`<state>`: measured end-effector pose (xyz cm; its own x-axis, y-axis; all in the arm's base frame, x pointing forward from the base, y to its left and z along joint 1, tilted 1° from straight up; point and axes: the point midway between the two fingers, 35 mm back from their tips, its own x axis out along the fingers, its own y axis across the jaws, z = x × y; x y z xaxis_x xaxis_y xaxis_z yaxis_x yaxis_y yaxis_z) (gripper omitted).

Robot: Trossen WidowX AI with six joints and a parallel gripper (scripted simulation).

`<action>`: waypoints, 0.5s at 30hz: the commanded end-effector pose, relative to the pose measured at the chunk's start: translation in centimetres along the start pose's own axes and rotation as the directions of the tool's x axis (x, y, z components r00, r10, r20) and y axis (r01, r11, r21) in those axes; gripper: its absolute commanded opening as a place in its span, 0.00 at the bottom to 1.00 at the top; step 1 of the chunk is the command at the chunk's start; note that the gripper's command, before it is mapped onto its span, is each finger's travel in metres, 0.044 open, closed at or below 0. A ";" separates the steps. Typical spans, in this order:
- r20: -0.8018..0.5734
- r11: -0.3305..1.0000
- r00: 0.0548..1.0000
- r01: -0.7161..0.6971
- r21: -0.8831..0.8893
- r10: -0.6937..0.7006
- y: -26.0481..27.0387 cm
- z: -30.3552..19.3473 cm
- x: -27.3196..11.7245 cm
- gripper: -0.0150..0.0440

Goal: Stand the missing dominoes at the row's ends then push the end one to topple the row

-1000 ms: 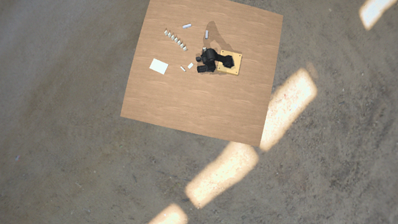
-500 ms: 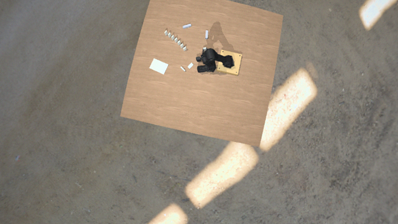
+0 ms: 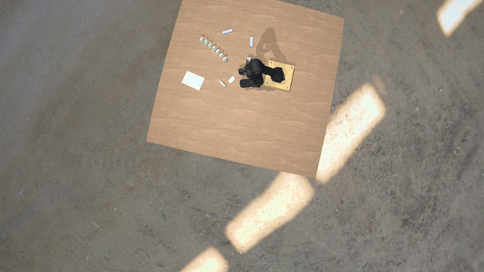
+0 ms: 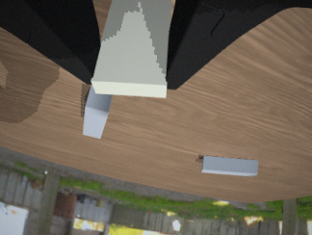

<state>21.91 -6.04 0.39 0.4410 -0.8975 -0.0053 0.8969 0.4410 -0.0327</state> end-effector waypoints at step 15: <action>0.001 0.998 1.000 0.000 0.065 0.000 0.1 0.4 0.1 0.44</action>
<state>22.03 -5.99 0.69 0.4410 -0.8975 -0.0052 0.8973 0.4408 0.0225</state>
